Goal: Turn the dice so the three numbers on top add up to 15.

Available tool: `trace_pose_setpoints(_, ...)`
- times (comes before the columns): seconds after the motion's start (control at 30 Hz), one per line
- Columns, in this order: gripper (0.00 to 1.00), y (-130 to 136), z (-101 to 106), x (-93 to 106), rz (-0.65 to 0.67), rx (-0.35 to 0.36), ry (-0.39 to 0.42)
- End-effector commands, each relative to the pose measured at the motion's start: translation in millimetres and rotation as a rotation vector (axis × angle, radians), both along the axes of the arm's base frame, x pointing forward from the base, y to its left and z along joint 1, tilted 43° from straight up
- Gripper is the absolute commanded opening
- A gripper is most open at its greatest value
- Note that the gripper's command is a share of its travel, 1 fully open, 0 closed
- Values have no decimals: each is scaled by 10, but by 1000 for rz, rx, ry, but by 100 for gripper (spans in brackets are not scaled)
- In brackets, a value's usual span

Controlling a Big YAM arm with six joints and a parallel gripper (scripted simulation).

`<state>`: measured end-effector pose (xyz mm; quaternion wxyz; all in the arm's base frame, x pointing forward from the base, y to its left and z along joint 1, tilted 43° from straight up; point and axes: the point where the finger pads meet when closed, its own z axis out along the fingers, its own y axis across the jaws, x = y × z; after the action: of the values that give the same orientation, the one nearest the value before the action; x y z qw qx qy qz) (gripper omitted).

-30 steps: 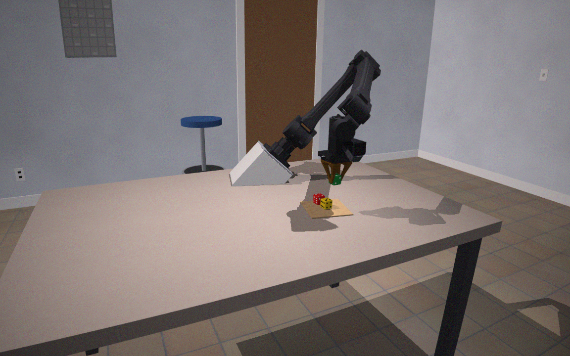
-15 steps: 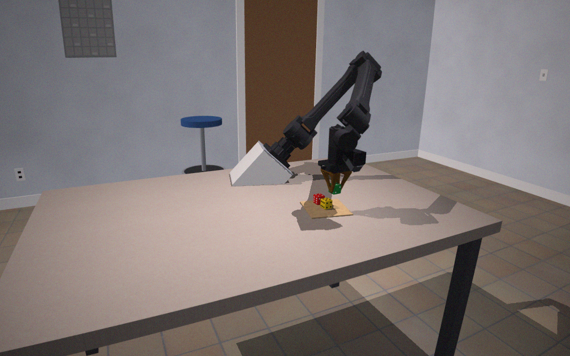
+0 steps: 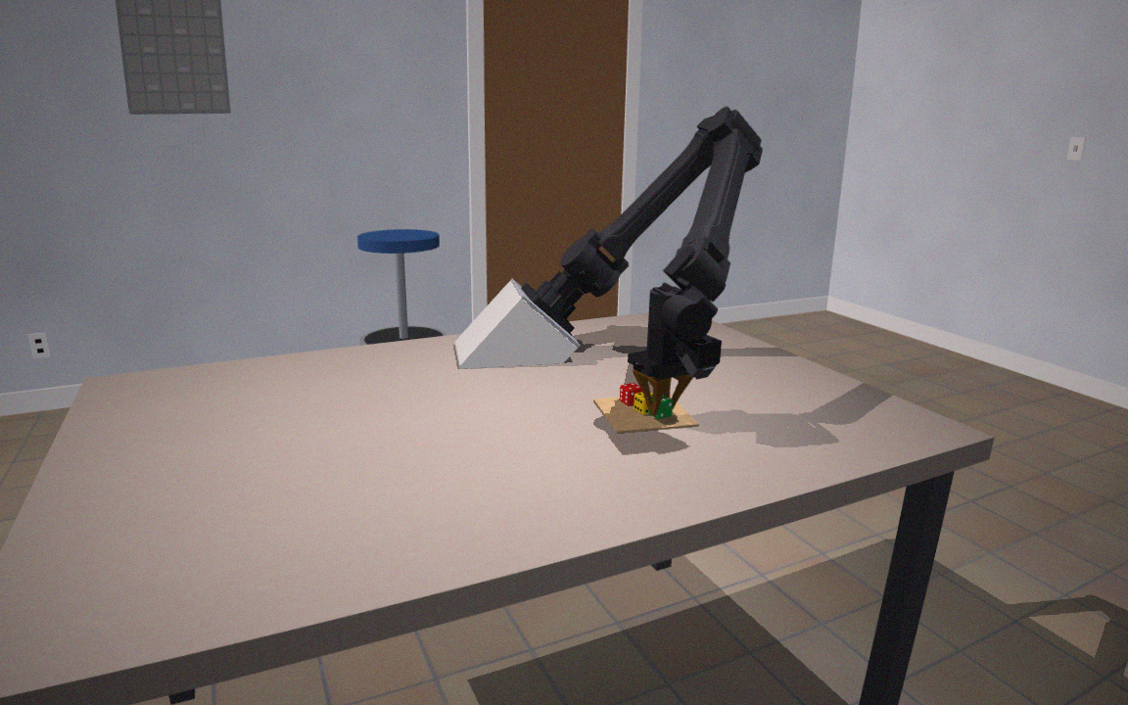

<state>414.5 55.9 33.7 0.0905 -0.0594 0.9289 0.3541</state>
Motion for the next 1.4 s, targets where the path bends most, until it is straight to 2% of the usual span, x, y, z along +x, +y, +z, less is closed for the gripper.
trace_pose_setpoints(0.0,26,57,-31,87,-17,4,5)
trace_pose_setpoints(1.37,26,42,-51,75,-25,5,12)
